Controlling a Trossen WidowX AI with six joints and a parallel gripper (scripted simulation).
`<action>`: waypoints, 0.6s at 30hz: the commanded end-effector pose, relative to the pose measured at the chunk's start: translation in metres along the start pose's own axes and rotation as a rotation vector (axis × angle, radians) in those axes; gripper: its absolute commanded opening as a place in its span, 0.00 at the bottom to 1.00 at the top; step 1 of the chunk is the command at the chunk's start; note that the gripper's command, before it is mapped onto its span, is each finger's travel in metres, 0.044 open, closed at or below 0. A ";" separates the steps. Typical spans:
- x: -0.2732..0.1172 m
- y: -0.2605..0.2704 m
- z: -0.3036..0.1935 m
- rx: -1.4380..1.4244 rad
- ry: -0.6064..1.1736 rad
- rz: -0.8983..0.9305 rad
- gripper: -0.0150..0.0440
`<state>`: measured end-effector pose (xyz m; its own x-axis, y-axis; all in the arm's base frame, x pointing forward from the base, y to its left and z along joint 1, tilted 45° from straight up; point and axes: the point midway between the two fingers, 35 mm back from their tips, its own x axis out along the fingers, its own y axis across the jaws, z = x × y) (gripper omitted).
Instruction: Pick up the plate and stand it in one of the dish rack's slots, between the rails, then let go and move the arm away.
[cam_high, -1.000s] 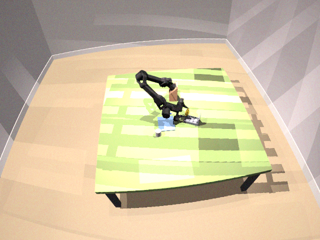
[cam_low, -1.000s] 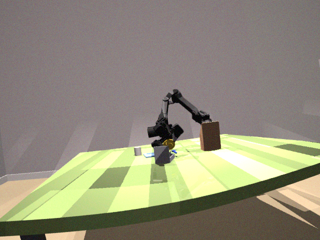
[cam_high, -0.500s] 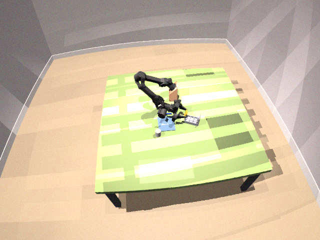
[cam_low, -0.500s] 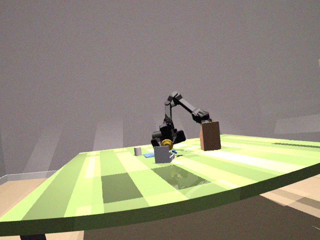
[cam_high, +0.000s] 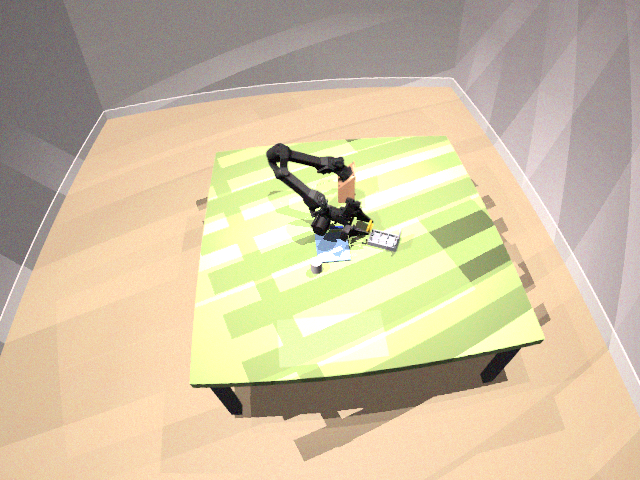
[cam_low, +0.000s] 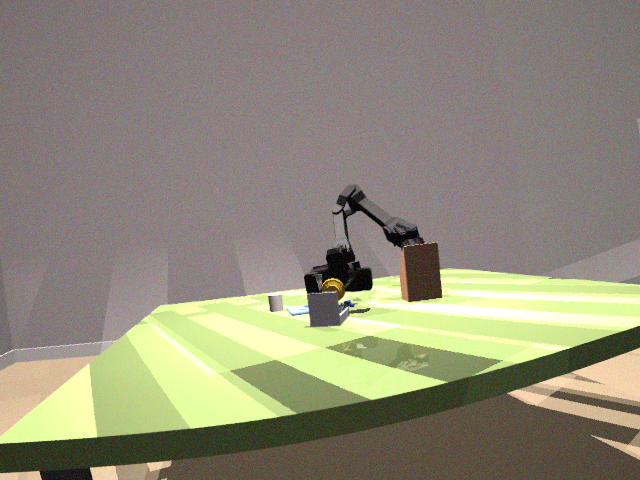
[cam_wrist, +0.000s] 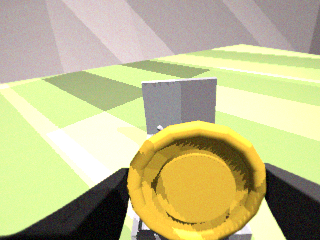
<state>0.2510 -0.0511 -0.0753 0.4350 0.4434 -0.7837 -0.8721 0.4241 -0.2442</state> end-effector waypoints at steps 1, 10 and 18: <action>0.002 0.002 0.001 -0.002 -0.005 0.001 0.25; 0.016 0.001 0.003 0.000 -0.001 0.000 0.25; 0.028 0.000 0.005 -0.005 -0.003 -0.003 0.25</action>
<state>0.2644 -0.0356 -0.0919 0.4409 0.4454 -0.7793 -0.8719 0.4185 -0.2542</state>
